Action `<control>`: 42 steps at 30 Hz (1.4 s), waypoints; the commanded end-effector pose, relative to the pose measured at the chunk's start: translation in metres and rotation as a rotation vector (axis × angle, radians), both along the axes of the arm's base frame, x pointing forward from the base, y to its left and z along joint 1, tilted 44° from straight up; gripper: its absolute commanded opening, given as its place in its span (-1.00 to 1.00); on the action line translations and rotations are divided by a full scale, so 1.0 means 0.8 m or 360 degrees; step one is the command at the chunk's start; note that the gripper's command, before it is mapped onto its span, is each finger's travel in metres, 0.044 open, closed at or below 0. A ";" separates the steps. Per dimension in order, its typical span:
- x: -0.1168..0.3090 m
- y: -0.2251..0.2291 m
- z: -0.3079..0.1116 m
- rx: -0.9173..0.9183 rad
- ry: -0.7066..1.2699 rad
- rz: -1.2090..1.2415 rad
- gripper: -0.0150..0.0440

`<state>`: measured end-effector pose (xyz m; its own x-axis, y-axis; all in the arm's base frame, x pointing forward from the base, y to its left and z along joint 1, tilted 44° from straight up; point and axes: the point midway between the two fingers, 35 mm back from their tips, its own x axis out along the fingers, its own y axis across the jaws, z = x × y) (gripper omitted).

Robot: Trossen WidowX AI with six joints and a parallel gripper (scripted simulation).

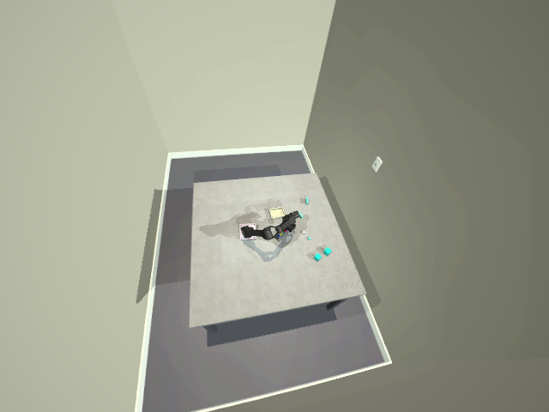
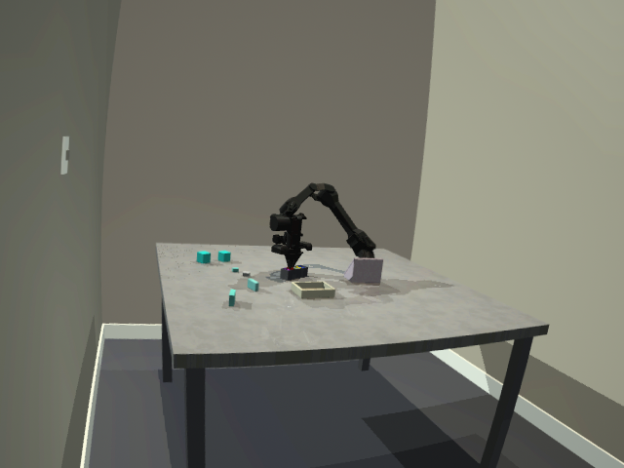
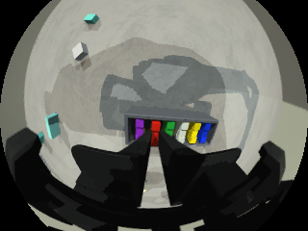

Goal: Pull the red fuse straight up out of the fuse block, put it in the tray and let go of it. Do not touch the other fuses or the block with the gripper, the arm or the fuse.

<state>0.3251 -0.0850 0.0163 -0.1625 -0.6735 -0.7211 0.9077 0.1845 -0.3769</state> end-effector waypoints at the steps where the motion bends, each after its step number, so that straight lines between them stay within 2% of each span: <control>1: 0.002 0.003 0.003 0.0004 -0.0010 -0.0004 -0.49; 42: 0.006 0.020 0.021 0.0003 -0.0006 0.0000 -0.49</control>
